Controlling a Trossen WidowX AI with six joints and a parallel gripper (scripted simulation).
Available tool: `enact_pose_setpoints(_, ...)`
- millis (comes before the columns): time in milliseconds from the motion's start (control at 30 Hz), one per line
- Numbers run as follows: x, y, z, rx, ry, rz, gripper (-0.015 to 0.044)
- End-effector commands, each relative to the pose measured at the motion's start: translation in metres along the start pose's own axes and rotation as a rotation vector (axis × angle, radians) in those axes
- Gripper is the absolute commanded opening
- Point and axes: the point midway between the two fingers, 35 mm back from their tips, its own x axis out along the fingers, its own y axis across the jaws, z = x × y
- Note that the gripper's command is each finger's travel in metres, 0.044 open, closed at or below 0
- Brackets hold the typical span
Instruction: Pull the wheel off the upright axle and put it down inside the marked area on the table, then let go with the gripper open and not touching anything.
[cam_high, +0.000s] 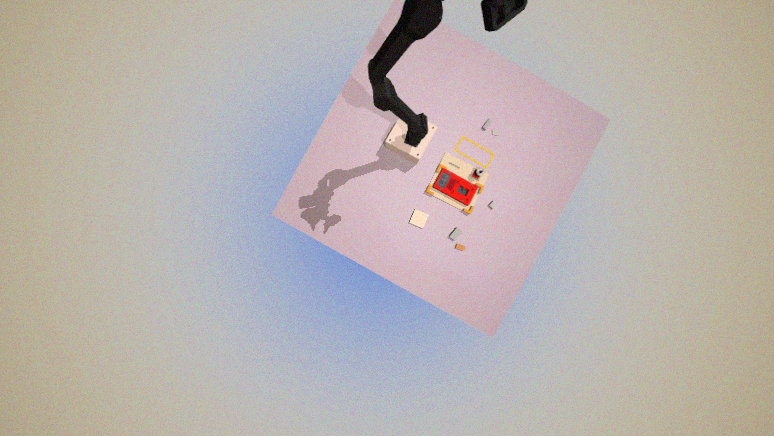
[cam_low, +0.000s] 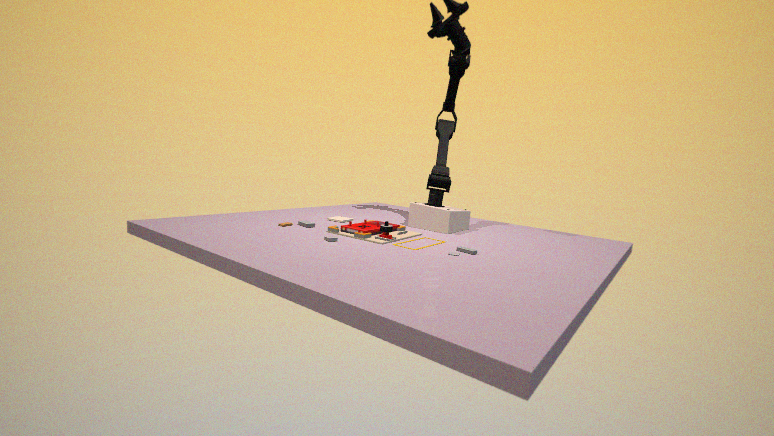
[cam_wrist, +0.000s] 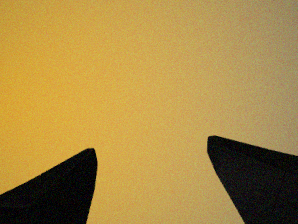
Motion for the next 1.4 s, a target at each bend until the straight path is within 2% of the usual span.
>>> enact_pose_setpoints(0, 0.011, -0.041, -0.056, -0.095, 0.105, -0.062, 0.0300)
enact_pose_setpoints(267, 0.023, -0.143, -0.134, -0.272, 0.258, -0.236, 0.0300)
enact_pose_setpoints(700, 0.014, -0.264, -0.178, -0.369, 0.398, -0.481, 0.0300)
enact_pose_setpoints(1000, -0.029, -0.397, -0.208, -0.412, 0.548, -0.821, 0.0300)
enact_pose_setpoints(1367, -0.128, -0.546, -0.198, -0.416, 0.661, -1.365, 0.0300)
